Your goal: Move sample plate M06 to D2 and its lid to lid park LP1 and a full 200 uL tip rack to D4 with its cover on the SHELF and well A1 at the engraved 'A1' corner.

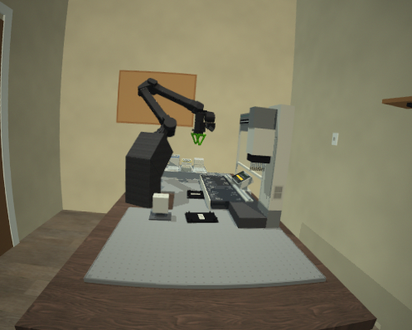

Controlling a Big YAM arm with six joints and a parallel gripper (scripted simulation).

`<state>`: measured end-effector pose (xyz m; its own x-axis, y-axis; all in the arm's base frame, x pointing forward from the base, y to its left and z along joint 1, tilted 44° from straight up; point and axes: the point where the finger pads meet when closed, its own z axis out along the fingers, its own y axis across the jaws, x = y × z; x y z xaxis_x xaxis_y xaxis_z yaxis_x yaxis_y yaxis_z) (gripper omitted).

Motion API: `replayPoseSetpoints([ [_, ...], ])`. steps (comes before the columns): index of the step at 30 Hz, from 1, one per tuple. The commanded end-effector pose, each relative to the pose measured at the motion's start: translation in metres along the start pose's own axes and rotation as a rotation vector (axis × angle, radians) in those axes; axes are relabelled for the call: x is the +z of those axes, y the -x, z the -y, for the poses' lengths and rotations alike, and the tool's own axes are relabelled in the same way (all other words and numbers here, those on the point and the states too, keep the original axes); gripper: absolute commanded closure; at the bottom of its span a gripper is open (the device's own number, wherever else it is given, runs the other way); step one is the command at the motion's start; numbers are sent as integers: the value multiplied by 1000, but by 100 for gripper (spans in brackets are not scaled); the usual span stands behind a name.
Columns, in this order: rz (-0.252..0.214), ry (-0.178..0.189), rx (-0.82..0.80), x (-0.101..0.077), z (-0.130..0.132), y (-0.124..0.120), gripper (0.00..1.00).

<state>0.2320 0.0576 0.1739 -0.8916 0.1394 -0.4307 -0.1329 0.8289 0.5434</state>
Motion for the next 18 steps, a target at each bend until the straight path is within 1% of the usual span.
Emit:
replayPoseSetpoints([
  [1, 41, 2, -65, -8, -22, 28, 0],
  [4, 60, 5, -136, -13, -41, 34, 0],
  [6, 60, 5, -136, -13, -41, 34, 0],
  [7, 41, 5, -142, -8, -43, 35, 0],
  [11, 56, 9, -228, -12, -65, 42, 0],
  [14, 45, 10, -279, -9, -79, 46, 0],
  [18, 47, 12, -367, -9, -99, 53, 0],
])
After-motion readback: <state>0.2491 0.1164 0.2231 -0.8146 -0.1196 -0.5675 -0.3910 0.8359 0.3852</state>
